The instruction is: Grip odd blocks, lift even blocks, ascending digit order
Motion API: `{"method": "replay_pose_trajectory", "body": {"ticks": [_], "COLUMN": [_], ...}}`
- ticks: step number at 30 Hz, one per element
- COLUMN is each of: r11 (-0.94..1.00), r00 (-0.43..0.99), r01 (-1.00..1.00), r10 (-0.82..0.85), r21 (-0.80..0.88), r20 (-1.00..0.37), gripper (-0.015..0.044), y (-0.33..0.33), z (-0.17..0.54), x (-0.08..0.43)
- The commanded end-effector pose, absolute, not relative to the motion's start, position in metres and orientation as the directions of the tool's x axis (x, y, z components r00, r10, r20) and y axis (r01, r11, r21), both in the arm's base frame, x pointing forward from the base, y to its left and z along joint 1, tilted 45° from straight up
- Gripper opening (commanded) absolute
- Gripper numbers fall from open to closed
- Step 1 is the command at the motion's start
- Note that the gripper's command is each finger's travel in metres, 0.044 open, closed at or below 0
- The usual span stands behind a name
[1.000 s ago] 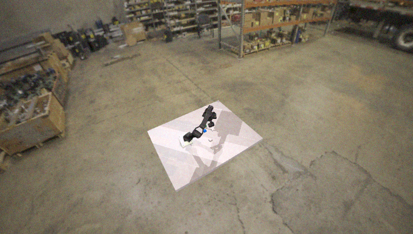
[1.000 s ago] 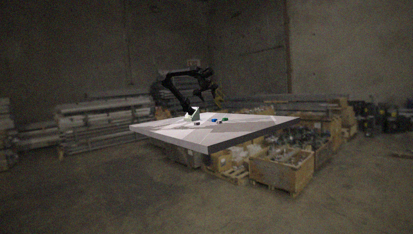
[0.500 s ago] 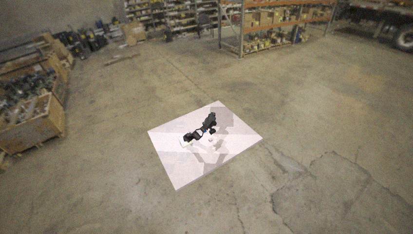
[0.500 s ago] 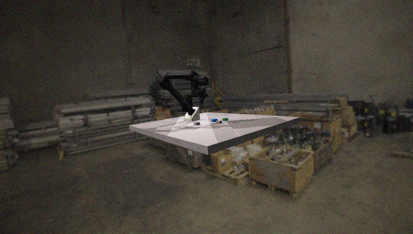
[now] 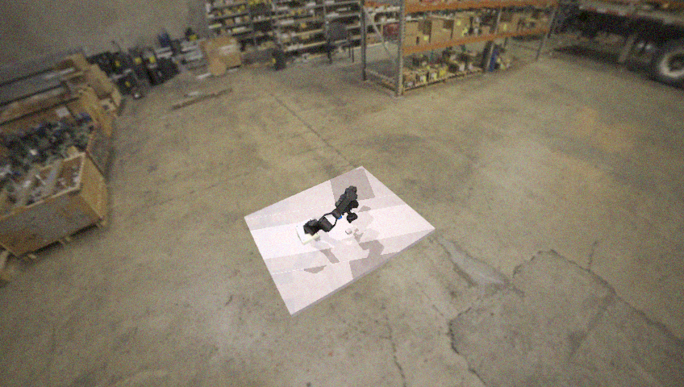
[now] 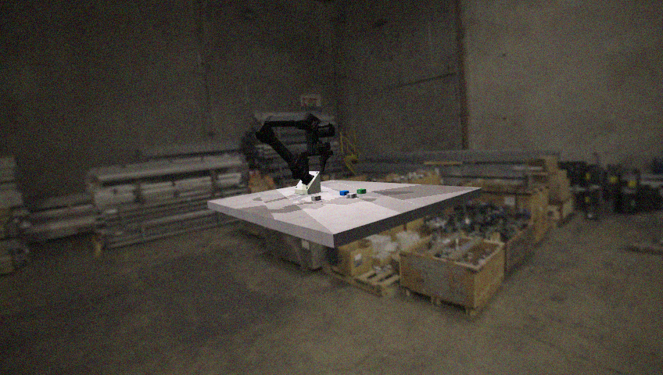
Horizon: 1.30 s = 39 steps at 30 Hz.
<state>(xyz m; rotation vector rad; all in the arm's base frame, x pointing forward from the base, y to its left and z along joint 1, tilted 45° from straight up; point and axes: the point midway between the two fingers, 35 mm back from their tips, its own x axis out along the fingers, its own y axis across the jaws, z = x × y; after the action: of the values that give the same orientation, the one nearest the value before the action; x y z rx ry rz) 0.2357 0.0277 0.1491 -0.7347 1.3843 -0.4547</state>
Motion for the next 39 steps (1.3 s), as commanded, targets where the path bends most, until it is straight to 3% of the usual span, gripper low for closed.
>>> {"method": "replay_pose_trajectory", "body": {"ticks": [1,12,39], "r11": [0.703,0.709,0.71], "r00": [0.149,0.15,0.15], "r01": [-0.134,-0.133,-0.134], "r10": [-0.682,-0.676,-0.675], "r21": [-0.698,-0.693,-0.691], "r20": [-0.716,-0.721,-0.722], "gripper": [0.04,0.04,0.04], "y": [0.029,0.142,0.159], "z": [0.147,0.041,0.029], "x": [0.235,0.239,0.246]}}
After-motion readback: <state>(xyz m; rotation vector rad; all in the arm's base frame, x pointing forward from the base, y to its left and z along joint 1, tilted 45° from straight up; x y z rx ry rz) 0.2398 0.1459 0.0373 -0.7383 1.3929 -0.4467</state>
